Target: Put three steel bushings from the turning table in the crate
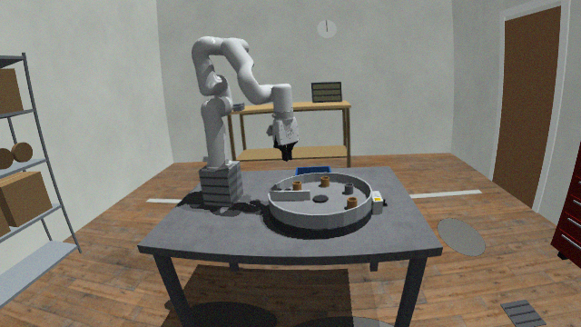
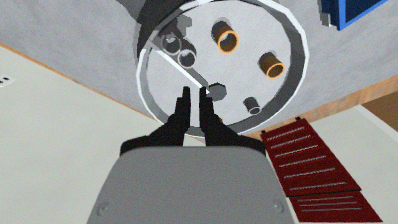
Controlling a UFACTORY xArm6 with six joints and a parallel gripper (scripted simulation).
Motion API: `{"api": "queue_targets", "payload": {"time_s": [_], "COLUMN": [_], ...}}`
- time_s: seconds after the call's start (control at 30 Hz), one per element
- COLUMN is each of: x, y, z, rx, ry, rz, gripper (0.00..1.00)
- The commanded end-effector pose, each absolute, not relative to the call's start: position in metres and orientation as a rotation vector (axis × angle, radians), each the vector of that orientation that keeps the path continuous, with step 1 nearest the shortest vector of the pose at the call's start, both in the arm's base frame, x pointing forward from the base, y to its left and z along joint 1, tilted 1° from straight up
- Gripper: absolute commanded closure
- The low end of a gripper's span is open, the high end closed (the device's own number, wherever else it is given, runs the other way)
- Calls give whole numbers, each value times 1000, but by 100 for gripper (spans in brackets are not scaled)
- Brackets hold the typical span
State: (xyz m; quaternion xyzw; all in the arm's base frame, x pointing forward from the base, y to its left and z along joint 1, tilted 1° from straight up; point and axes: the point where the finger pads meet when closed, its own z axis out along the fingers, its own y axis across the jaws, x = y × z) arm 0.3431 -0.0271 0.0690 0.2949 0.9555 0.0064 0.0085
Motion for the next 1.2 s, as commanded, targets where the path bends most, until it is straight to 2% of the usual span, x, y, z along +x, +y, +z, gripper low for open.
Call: {"api": "queue_targets", "payload": {"time_s": [0.0, 0.07, 0.1, 1.17], "x": [344, 344, 344, 344], "y": [-27, -27, -27, -27], "z": [70, 70, 70, 70], "rx": [921, 921, 921, 921], "ry": [2982, 2982, 2982, 2982], "rz": [21, 21, 21, 21], "gripper": [88, 88, 84, 84]}}
